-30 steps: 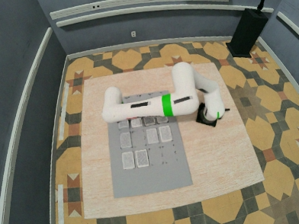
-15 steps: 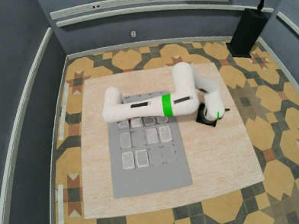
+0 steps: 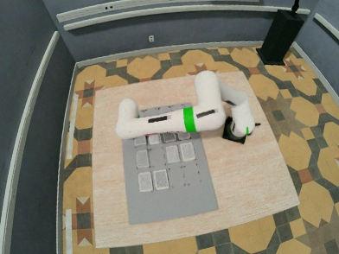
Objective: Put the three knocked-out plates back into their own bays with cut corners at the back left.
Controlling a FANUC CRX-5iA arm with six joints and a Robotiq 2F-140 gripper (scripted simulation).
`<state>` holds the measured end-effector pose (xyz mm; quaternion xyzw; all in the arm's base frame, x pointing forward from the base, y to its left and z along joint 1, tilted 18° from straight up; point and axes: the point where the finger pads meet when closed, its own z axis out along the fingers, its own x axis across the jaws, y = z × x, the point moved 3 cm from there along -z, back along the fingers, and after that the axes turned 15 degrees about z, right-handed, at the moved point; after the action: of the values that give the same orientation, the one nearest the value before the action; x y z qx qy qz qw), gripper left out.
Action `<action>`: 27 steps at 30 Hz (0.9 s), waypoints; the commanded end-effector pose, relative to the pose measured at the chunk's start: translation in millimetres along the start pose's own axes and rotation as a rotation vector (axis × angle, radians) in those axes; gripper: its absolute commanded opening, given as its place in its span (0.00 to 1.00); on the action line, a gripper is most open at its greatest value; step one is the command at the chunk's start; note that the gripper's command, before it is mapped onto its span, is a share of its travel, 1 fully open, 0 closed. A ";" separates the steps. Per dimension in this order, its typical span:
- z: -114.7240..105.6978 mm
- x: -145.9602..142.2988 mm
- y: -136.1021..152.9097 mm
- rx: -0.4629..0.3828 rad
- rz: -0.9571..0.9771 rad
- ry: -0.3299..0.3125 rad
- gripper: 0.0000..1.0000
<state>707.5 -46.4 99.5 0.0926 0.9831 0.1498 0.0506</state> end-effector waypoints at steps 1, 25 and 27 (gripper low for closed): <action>-0.4 -0.7 -0.1 0.000 0.000 -0.003 0.10; 4.6 -0.8 0.0 0.000 0.000 -0.003 0.10; 4.6 -0.8 0.0 0.000 0.000 -0.003 0.10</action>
<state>708.3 -44.5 93.5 0.0926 0.9831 0.1498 0.0506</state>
